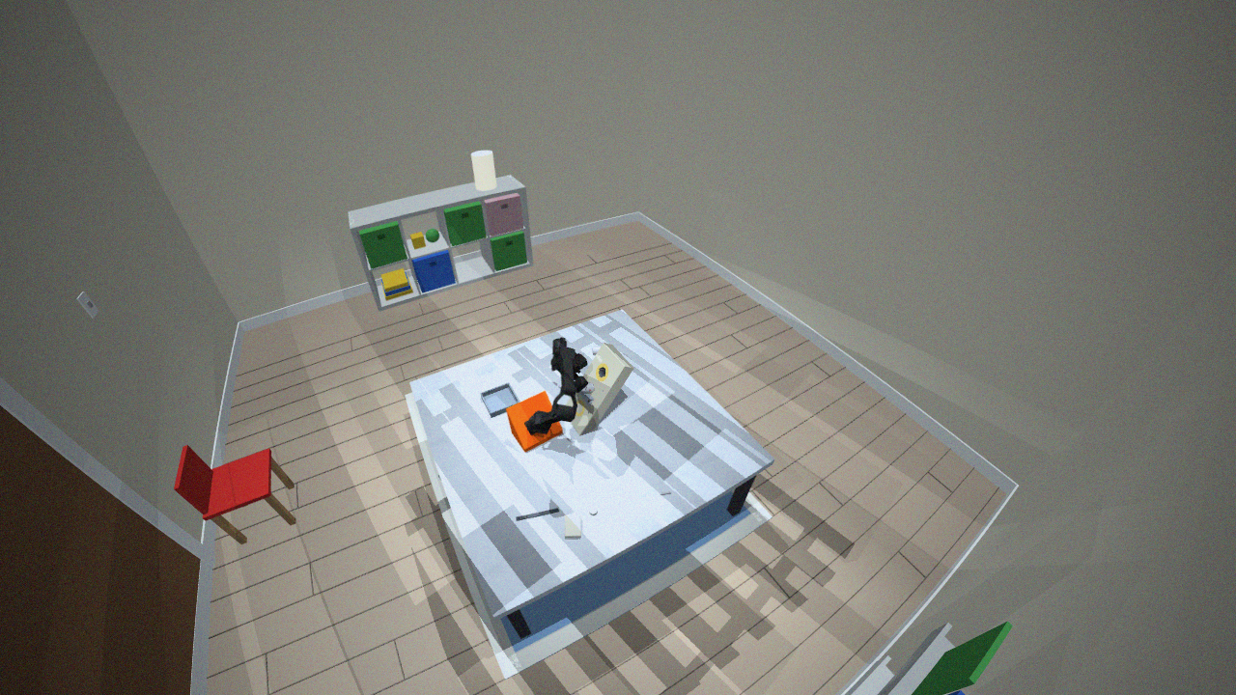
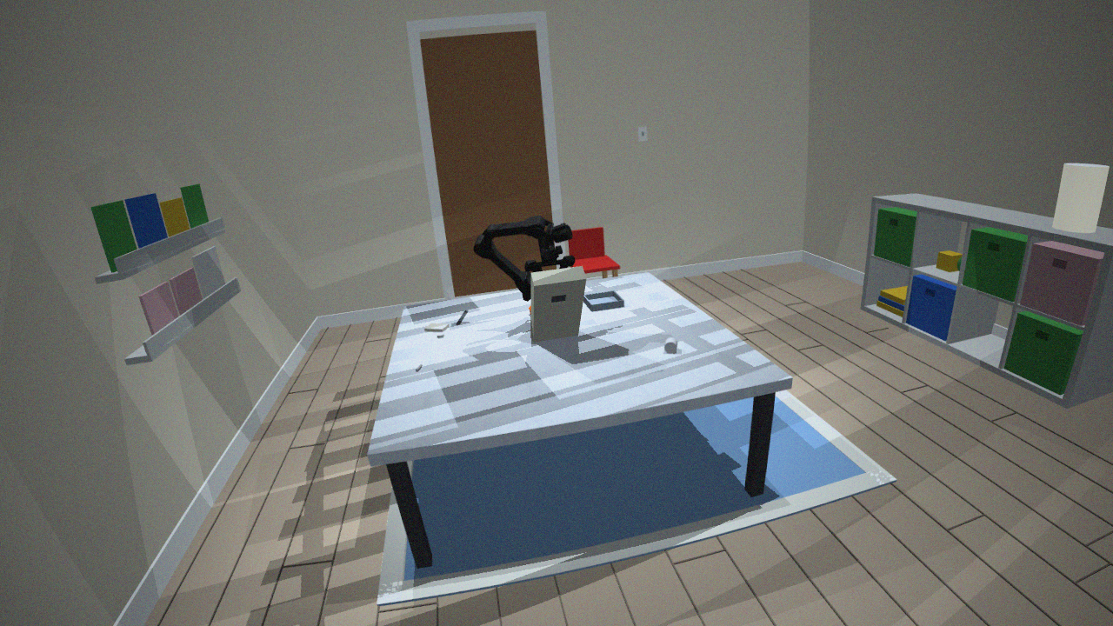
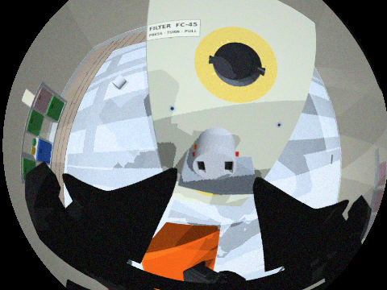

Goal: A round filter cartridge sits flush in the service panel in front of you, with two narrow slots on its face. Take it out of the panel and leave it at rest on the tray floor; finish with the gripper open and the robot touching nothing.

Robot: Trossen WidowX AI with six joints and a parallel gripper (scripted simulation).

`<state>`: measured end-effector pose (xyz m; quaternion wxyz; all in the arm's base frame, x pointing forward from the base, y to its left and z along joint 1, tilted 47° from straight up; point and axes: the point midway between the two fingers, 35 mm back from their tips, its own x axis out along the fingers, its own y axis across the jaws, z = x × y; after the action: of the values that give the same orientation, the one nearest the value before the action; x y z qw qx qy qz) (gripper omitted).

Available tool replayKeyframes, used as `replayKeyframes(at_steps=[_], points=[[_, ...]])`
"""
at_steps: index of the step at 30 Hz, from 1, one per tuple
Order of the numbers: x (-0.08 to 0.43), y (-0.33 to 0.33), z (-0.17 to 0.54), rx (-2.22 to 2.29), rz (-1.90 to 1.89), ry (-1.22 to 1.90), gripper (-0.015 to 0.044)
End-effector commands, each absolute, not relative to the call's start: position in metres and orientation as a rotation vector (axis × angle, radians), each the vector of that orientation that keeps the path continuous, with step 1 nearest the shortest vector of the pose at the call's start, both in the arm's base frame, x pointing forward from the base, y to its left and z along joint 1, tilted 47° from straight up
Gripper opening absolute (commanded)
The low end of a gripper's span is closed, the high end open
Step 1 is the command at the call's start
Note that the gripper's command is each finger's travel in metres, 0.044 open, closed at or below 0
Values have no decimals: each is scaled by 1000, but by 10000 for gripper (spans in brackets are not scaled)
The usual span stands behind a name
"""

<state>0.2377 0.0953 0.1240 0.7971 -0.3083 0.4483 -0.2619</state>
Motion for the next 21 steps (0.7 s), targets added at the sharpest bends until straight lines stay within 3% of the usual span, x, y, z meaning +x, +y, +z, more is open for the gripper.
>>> replayKeyframes(at_steps=[1,21], points=[[237,93,121,-646,-570,974,305],[252,71,102,-644,-568,974,305]])
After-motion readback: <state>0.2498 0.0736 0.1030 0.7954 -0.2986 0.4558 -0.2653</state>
